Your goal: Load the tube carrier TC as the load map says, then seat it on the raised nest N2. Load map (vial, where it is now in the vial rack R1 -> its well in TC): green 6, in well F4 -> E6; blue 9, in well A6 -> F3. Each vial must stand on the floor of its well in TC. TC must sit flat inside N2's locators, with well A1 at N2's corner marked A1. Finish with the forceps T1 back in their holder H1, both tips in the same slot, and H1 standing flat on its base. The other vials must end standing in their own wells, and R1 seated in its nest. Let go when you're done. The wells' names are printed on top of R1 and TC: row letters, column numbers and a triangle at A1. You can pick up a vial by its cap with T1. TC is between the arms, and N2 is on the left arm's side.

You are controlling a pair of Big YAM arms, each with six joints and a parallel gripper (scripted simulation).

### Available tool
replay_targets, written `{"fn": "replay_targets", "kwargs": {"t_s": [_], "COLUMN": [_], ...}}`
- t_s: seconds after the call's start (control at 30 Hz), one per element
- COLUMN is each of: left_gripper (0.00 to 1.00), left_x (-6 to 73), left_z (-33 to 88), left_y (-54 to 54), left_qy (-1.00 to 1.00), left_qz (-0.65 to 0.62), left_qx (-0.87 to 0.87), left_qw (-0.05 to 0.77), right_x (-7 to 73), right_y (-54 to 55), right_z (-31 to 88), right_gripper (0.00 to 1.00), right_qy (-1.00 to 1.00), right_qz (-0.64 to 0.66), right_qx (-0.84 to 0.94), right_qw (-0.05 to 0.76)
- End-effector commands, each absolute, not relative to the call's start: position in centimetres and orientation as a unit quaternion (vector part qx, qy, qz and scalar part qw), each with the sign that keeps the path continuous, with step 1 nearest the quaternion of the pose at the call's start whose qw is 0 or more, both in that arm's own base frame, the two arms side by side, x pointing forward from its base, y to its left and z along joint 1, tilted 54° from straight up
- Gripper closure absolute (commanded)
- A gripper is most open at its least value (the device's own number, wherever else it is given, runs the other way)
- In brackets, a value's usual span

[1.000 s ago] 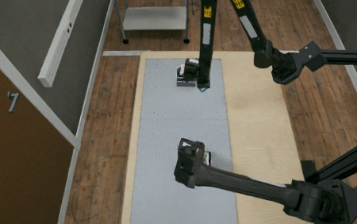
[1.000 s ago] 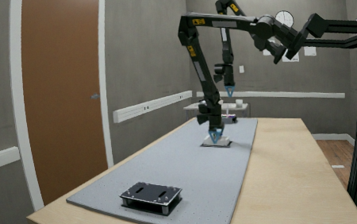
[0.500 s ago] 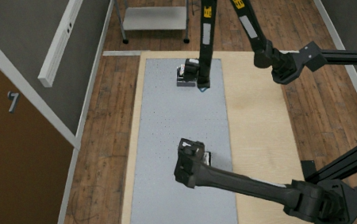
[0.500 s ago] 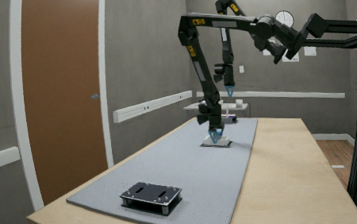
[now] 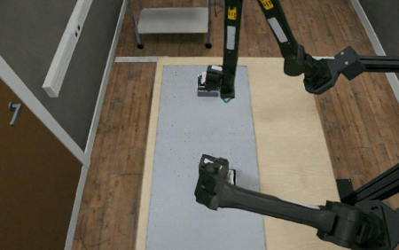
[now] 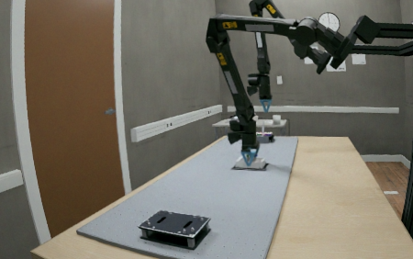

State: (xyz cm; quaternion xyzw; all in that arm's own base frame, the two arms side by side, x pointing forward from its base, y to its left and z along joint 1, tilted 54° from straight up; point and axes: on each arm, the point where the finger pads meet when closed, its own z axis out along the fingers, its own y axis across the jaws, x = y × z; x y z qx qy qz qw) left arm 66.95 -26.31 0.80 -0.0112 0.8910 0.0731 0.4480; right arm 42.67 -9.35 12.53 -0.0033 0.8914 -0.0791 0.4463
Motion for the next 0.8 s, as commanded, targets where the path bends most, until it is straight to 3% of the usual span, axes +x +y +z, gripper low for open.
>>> {"fn": "replay_targets", "kwargs": {"t_s": [0.0, 0.77], "left_gripper": [1.00, 1.00], "left_x": [66.5, 65.3], "left_z": [1.6, 2.2], "left_y": [-27.3, -27.4], "left_qy": [0.888, 0.888], "left_qz": [0.067, 0.066], "left_qx": [-0.005, -0.010], "left_qw": [0.454, 0.454], "right_x": [42.7, 42.7], "right_y": [-9.4, -9.4], "right_z": [12.8, 12.8], "right_gripper": [0.76, 0.76], "right_qy": [0.890, 0.890], "right_qz": [-0.078, -0.078], "right_qx": [0.000, 0.000], "right_qw": [0.450, 0.450]}}
